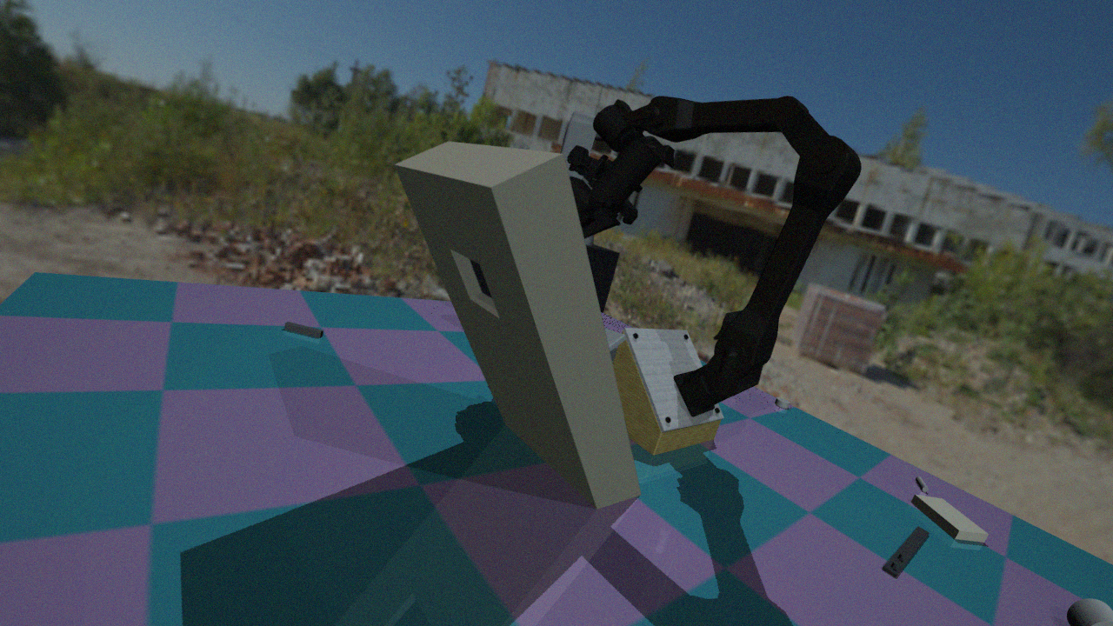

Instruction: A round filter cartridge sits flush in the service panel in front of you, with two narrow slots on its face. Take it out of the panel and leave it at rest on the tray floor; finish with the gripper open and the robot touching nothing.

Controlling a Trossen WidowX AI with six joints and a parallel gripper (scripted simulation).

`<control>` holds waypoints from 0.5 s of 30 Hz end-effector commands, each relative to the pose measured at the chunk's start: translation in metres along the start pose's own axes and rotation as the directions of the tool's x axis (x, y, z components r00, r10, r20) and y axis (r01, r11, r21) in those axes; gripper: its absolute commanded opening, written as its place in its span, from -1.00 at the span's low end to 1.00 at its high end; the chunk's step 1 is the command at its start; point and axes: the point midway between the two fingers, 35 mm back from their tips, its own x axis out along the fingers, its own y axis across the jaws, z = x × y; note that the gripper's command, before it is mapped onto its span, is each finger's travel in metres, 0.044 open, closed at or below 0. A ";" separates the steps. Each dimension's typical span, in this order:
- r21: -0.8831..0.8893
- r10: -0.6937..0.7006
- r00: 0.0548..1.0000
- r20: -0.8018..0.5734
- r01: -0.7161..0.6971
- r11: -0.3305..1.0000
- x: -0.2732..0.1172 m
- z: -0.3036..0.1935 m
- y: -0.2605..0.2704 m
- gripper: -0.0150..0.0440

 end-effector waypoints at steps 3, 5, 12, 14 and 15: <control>0.111 -0.064 0.998 -0.008 0.065 0.992 0.025 -0.017 -0.035 -0.49; 0.145 -0.085 0.996 -0.011 0.085 0.986 0.032 -0.023 -0.046 -0.49; 0.262 -0.154 0.988 -0.029 0.156 0.952 0.056 -0.049 -0.081 -0.49; 0.295 -0.173 0.984 -0.036 0.176 0.939 0.062 -0.057 -0.089 -0.49; 0.311 -0.182 0.982 -0.040 0.186 0.932 0.066 -0.062 -0.094 -0.49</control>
